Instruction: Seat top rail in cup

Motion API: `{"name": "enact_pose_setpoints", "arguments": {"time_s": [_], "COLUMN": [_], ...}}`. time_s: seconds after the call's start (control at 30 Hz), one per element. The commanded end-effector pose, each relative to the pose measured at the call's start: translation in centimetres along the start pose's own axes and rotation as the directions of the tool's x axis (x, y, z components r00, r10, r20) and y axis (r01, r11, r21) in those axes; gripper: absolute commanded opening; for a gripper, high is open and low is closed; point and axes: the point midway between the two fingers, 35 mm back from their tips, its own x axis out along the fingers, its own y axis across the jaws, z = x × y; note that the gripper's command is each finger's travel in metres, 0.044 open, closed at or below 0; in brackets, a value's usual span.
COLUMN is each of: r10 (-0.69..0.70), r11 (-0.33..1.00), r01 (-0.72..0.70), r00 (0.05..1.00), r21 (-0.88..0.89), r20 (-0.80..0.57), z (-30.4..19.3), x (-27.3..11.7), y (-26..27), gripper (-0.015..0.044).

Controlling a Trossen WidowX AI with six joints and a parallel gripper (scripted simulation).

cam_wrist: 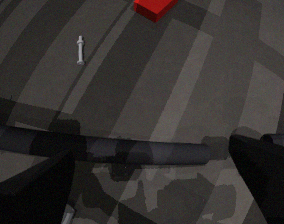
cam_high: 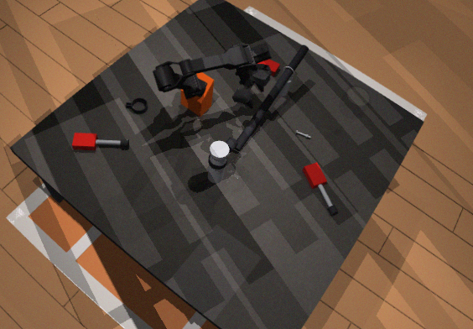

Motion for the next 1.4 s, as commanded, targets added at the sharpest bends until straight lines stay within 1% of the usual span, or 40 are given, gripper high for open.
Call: {"name": "enact_pose_setpoints", "arguments": {"time_s": [0.0,0.07,0.13,0.23,0.3,0.37,0.47,0.57,0.6,0.63,0.67,1.03,1.1,1.2,1.37], "r10": [-0.009,-0.009,-0.009,-0.01,-0.009,-0.007,-0.002,0.006,0.009,0.011,0.011,0.011,0.011,0.01,0.009], "r11": [0.999,1.0,0.998,0.959,0.884,0.772,0.551,0.281,0.202,0.153,0.137,0.137,0.137,0.137,0.138], "r01": [0.009,0.009,0.008,-0.02,-0.075,-0.15,-0.288,-0.428,-0.463,-0.482,-0.489,-0.489,-0.488,-0.488,-0.488], "r00": [1.0,1.0,1.0,0.994,0.984,0.97,0.938,0.896,0.882,0.873,0.871,0.871,0.871,0.871,0.871], "r21": [0.038,0.022,-0.059,-0.284,-0.462,-0.617,-0.784,-0.859,-0.863,-0.862,-0.862,-0.862,-0.862,-0.862,-0.862], "r20": [0.005,0.0,-0.027,-0.105,-0.176,-0.244,-0.346,-0.445,-0.471,-0.487,-0.492,-0.492,-0.492,-0.491,-0.491], "z": [0.2,0.2,0.2,0.1,0.0,-0.2,-0.7,-1.3,-1.5,-1.7,-1.7,-1.7,-2.0,-3.3,-3.5], "x": [-0.2,-0.2,0.3,1.6,2.8,4.0,5.8,7.7,8.2,8.5,8.6,8.6,9.2,11.4,11.7], "y": [0.0,0.0,0.2,0.5,0.9,1.2,1.7,2.2,2.3,2.4,2.5,2.5,2.5,2.5,2.5], "gripper": [0.044,0.044,0.044,0.044,0.044,0.044,0.044,0.044,0.044,0.044,0.044,0.044,0.044,0.044,0.044]}}
